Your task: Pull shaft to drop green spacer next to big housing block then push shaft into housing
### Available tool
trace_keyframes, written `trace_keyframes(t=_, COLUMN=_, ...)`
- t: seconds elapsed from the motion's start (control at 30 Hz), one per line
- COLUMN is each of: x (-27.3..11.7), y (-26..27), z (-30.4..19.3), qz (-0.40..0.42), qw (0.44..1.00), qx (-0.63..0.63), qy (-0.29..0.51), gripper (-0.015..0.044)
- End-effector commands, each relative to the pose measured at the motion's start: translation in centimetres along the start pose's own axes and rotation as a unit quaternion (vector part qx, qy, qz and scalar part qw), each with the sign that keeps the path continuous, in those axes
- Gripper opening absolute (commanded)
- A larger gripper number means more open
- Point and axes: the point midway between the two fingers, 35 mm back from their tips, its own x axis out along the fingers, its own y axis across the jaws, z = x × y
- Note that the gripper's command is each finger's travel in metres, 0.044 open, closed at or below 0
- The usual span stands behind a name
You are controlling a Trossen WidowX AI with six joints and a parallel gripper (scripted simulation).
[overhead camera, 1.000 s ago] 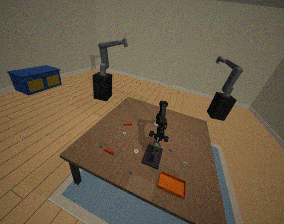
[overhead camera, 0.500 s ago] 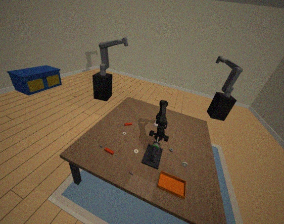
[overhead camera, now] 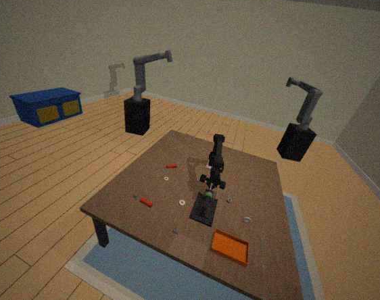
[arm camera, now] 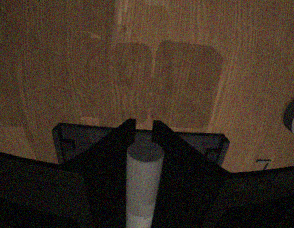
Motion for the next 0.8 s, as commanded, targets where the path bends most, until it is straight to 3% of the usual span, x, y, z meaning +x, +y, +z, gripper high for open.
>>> trace_keyframes(t=0.0, x=-0.04, y=-0.03, z=0.19, qz=-0.001, qw=1.0, qx=0.002, qy=-0.002, gripper=0.0)
trace_keyframes(t=0.77, x=-0.04, y=-0.04, z=0.45, qz=-0.001, qw=1.0, qx=0.002, qy=-0.002, gripper=0.0)
